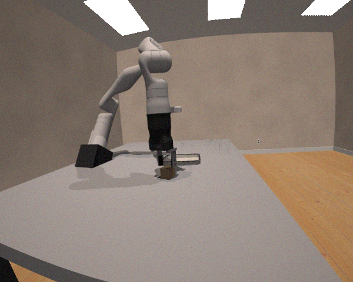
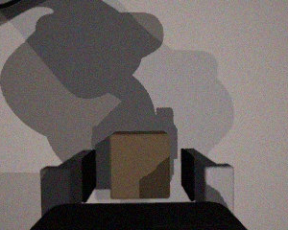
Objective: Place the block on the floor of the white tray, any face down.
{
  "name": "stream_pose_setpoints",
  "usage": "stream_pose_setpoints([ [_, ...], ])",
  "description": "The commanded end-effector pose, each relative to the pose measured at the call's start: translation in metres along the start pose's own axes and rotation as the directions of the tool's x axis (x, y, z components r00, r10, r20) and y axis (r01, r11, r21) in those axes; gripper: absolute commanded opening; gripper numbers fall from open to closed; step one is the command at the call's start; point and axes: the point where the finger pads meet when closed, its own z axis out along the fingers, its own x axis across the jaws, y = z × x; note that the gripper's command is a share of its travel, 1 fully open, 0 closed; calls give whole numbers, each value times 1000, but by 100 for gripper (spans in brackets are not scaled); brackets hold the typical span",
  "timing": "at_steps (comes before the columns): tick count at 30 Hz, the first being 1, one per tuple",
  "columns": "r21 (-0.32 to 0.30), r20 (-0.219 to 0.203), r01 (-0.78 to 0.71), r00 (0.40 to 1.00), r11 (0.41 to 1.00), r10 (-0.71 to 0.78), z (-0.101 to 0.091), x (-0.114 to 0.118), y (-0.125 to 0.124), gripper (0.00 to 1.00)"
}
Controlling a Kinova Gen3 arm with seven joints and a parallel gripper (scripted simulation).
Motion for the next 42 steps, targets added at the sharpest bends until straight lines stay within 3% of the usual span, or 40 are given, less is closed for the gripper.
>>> stream_pose_setpoints([
  [1, -1, -2, 0, 1000, 1000, 0, -1, 1, 0, 100],
  [9, -1, -2, 0, 1000, 1000, 0, 2, 1, 0, 100],
  [22, -1, -2, 0, 1000, 1000, 0, 33, 1, 0, 100],
  [38, -1, -2, 0, 1000, 1000, 0, 35, 1, 0, 100],
  [39, -1, -2, 0, 1000, 1000, 0, 35, 1, 0, 0],
  [42, -1, -2, 0, 1000, 1000, 0, 35, 1, 0, 0],
])
